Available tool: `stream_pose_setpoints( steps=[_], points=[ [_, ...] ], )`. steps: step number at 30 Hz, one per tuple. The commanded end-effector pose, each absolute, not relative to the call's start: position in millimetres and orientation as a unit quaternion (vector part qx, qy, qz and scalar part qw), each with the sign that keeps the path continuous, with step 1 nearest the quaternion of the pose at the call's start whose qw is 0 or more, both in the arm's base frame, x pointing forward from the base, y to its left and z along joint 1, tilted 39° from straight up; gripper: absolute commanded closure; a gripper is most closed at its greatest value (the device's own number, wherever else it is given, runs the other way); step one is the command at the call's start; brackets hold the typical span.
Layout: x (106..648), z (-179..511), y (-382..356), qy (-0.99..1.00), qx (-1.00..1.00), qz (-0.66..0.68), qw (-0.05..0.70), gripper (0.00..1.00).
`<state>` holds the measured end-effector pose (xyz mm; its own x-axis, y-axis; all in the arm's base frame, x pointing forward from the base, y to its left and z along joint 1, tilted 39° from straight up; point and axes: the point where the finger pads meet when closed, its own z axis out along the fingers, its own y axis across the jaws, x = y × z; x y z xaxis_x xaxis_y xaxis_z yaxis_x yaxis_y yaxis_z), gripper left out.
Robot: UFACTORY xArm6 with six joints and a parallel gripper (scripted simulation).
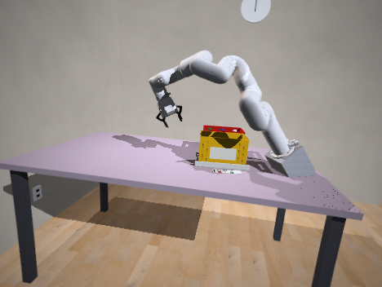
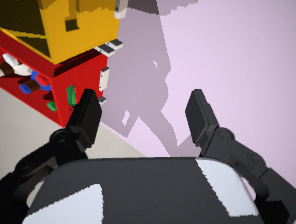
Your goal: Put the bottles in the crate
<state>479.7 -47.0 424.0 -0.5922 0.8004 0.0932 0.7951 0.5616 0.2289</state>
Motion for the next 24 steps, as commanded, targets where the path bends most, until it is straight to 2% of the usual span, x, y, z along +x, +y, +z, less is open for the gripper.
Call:
stream_pose_setpoints(
  steps=[1, 17, 18, 24],
  points=[
    [480, 426, -47, 0.883, 0.452, 0.125, 0.013, 0.00],
    [480, 426, -47, 0.883, 0.452, 0.125, 0.013, 0.00],
    [477, 430, -49, 0.883, 0.452, 0.125, 0.013, 0.35],
    [461, 453, -60, 0.883, 0.452, 0.125, 0.013, 0.35]
  ],
)
